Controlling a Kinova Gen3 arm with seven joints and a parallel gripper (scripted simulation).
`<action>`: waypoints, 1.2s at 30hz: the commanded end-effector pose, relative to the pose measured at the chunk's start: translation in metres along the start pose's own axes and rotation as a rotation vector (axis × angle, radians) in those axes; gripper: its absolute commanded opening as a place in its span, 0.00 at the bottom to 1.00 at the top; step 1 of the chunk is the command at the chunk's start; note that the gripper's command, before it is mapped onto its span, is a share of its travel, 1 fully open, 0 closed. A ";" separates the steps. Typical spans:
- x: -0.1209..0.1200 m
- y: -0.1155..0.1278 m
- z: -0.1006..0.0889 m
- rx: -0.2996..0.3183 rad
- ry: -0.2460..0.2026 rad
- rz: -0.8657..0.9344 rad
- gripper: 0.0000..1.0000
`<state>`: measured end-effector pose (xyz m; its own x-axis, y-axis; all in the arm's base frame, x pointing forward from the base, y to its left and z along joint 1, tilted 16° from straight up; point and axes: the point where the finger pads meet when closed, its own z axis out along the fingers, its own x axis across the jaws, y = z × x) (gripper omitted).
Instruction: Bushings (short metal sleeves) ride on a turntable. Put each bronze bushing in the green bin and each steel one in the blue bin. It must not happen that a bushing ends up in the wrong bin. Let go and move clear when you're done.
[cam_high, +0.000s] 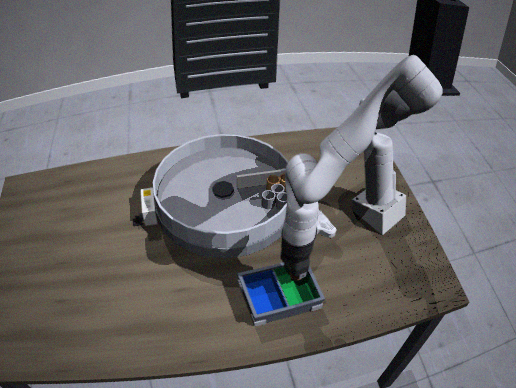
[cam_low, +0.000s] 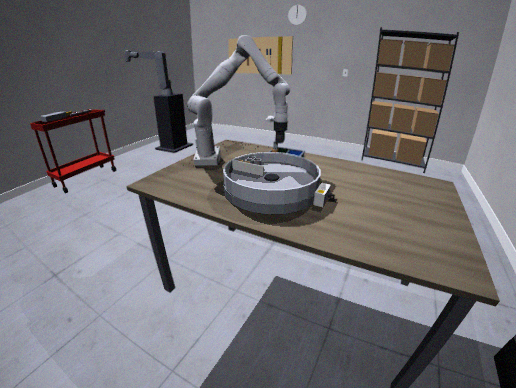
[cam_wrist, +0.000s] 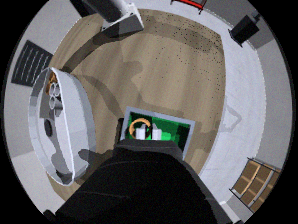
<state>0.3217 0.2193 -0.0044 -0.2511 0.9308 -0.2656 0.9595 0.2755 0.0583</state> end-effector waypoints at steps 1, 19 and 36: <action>-0.001 0.000 0.001 0.000 -0.001 0.002 0.00; -0.001 0.000 0.010 0.000 -0.001 0.002 0.00; -0.001 0.000 0.016 0.000 -0.001 0.002 0.00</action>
<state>0.3239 0.2152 -0.0181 -0.2498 0.9309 -0.2666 0.9599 0.2743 0.0583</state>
